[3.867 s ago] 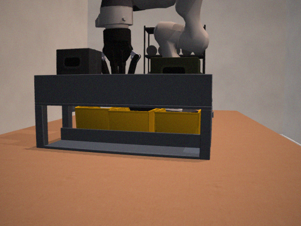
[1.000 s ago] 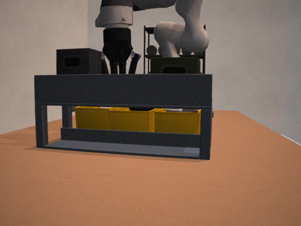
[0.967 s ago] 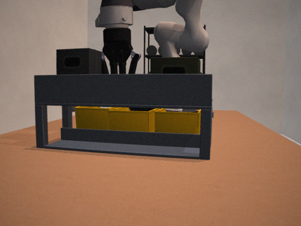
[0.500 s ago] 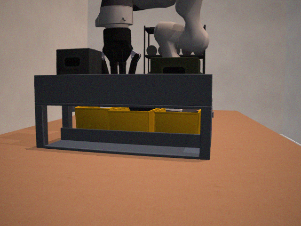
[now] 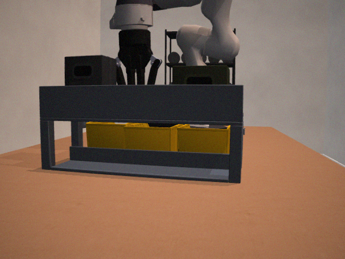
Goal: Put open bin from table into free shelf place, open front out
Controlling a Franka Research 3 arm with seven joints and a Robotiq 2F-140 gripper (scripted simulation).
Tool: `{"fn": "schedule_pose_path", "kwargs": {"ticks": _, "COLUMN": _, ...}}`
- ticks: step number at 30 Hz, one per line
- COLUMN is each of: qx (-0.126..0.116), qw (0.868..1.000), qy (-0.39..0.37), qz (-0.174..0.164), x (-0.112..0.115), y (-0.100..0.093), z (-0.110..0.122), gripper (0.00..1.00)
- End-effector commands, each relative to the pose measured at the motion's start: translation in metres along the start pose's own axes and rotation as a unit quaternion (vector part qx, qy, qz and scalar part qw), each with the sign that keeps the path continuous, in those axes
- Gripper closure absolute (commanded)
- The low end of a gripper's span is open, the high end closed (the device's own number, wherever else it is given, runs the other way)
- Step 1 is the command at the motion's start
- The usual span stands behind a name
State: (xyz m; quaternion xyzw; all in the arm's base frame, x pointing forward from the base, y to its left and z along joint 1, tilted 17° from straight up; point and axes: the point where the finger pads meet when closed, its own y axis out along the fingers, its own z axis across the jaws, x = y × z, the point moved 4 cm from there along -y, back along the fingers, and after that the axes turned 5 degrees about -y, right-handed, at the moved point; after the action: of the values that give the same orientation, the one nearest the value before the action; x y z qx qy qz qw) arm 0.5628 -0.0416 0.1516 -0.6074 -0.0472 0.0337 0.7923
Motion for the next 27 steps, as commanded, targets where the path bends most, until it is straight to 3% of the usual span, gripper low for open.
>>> {"fn": "schedule_pose_path", "kwargs": {"ticks": 1, "qx": 0.0, "qw": 1.0, "qy": -0.001, "qz": 0.0, "x": -0.001, "y": -0.005, "z": -0.001, "gripper": 0.94}}
{"fn": "schedule_pose_path", "kwargs": {"ticks": 27, "qx": 0.0, "qw": 1.0, "qy": -0.001, "qz": 0.0, "x": -0.004, "y": -0.037, "z": -0.001, "gripper": 0.94}}
